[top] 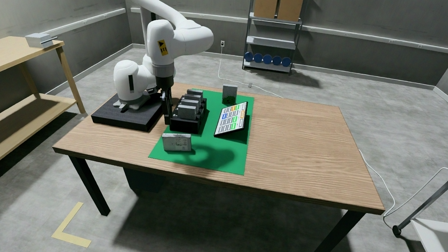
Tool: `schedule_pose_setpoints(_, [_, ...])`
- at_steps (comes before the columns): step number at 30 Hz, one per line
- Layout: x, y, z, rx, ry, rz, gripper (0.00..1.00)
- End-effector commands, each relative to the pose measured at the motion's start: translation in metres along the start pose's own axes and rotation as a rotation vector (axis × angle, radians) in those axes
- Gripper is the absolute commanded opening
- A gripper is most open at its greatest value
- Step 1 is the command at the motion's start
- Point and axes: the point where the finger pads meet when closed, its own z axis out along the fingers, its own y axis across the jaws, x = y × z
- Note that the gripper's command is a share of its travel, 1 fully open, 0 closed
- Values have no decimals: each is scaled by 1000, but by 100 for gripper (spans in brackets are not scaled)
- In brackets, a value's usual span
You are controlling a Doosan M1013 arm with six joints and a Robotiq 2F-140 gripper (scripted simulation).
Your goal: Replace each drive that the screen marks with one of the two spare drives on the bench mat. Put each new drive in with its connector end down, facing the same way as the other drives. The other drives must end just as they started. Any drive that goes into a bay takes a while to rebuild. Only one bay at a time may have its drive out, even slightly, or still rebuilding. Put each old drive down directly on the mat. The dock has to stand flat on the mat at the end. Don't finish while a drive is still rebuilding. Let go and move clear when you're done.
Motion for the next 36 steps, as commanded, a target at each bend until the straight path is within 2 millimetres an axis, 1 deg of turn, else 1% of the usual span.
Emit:
schedule_pose_setpoints(1, [0, 0, 3, 1, -1, 0, 40])
schedule_pose_setpoints(7, [0, 0, 15, 1, -1, 0, 40])
schedule_pose_setpoints(14, [0, 0, 34, 1, -1, 0, 40])
schedule_pose_setpoints(16, [0, 0, 34, 1, -1, 0, 40])
schedule_pose_setpoints(29, [0, 0, 68, 1, -1, 0, 40])
schedule_pose_setpoints(36, [0, 0, 76, 1, -1, 0, 40])
